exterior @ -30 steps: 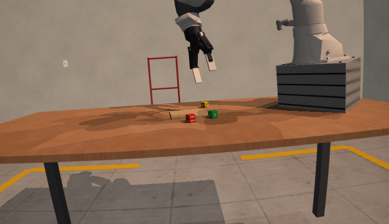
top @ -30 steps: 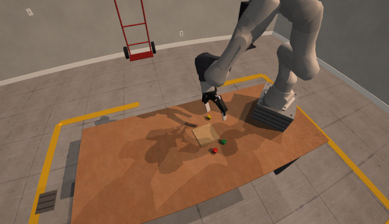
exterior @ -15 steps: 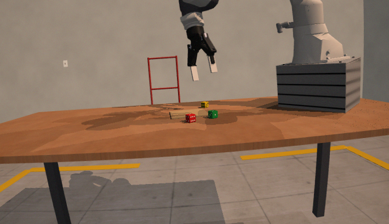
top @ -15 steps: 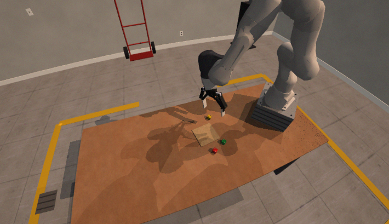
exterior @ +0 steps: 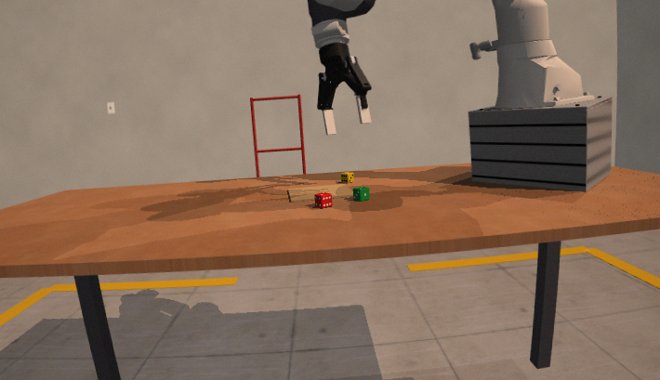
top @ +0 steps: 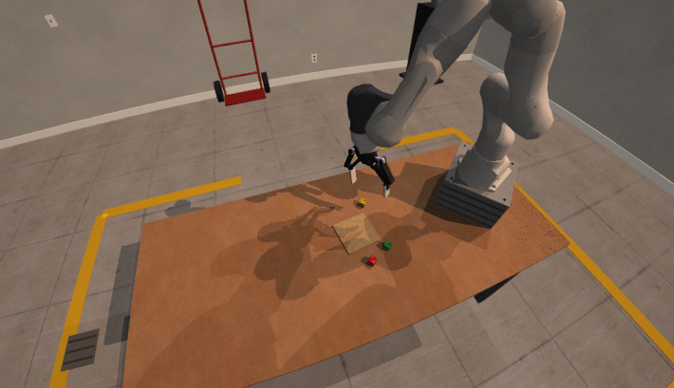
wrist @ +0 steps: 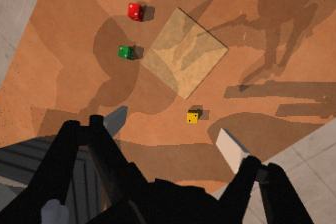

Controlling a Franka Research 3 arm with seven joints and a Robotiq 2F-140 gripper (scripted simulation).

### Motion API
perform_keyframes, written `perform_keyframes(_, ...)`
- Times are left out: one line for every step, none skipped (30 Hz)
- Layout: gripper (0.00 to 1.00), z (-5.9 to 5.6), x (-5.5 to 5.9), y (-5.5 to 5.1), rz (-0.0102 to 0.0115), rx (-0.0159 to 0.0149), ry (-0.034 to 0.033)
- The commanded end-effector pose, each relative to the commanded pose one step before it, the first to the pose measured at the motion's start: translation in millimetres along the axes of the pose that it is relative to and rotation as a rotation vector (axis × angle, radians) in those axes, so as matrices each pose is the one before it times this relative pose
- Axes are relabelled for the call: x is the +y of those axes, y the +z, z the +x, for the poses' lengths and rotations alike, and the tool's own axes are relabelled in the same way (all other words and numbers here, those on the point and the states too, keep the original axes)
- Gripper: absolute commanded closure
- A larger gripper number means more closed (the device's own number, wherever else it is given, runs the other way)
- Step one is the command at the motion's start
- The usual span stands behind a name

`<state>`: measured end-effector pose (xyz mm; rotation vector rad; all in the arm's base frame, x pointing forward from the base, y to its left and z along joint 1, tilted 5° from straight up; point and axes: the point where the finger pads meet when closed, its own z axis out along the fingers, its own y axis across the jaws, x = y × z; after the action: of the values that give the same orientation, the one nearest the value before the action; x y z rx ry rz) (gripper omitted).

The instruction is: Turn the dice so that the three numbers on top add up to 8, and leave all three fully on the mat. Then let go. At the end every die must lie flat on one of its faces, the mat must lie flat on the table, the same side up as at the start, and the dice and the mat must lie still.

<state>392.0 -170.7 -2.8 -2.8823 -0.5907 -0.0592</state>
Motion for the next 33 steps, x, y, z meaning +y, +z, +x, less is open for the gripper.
perform_keyframes(0.0, -1.49, 10.19, -3.5, -0.03869, 0.00573, -0.05741)
perform_keyframes(0.0, 0.0, 0.0, 0.0, 0.0, 0.0, 0.0)
perform_keyframes(0.0, 0.0, 0.0, 0.0, 0.0, 0.0, 0.0)
perform_keyframes(0.0, 0.0, 0.0, 0.0, 0.0, 0.0, 0.0)
perform_keyframes(0.0, 0.0, 0.0, 0.0, 0.0, 0.0, 0.0)
perform_keyframes(0.0, 0.0, 0.0, 0.0, 0.0, 0.0, 0.0)
perform_keyframes(0.0, 0.0, 0.0, 0.0, 0.0, 0.0, 0.0)
perform_keyframes(0.0, 0.0, 0.0, 0.0, 0.0, 0.0, 0.0)
perform_keyframes(0.0, 0.0, 0.0, 0.0, 0.0, 0.0, 0.0)
perform_keyframes(0.0, 0.0, 0.0, 0.0, 0.0, 0.0, 0.0)
perform_keyframes(0.0, 0.0, 0.0, 0.0, 0.0, 0.0, 0.0)
perform_keyframes(0.0, 0.0, 0.0, 0.0, 0.0, 0.0, 0.0)
perform_keyframes(0.0, 0.0, 0.0, 0.0, 0.0, 0.0, 0.0)
perform_keyframes(0.0, 0.0, 0.0, 0.0, 0.0, 0.0, 0.0)
perform_keyframes(0.0, 0.0, 0.0, 0.0, 0.0, 0.0, 0.0)
perform_keyframes(0.0, 0.0, 0.0, 0.0, 0.0, 0.0, 0.0)
perform_keyframes(0.0, 0.0, 0.0, 0.0, 0.0, 0.0, 0.0)
perform_keyframes(0.0, -10.16, 12.44, -5.91, -0.06095, -0.00739, -0.0733)
perform_keyframes(0.0, 0.0, 0.0, 0.0, 0.0, 0.0, 0.0)
perform_keyframes(0.0, 0.0, 0.0, 0.0, 0.0, 0.0, 0.0)
perform_keyframes(0.0, 0.0, 0.0, 0.0, 0.0, 0.0, 0.0)
perform_keyframes(0.0, 0.0, 0.0, 0.0, 0.0, 0.0, 0.0)
perform_keyframes(0.0, 0.0, 0.0, 0.0, 0.0, 0.0, 0.0)
perform_keyframes(0.0, 0.0, 0.0, 0.0, 0.0, 0.0, 0.0)
perform_keyframes(0.0, 0.0, 0.0, 0.0, 0.0, 0.0, 0.0)
perform_keyframes(0.0, 0.0, 0.0, 0.0, 0.0, 0.0, 0.0)
perform_keyframes(0.0, 0.0, 0.0, 0.0, 0.0, 0.0, 0.0)
perform_keyframes(0.0, 0.0, 0.0, 0.0, 0.0, 0.0, 0.0)
perform_keyframes(0.0, 0.0, 0.0, 0.0, 0.0, 0.0, 0.0)
perform_keyframes(0.0, 0.0, 0.0, 0.0, 0.0, 0.0, 0.0)
perform_keyframes(0.0, 0.0, 0.0, 0.0, 0.0, 0.0, 0.0)
perform_keyframes(0.0, 0.0, 0.0, 0.0, 0.0, 0.0, 0.0)
perform_keyframes(0.0, 0.0, 0.0, 0.0, 0.0, 0.0, 0.0)
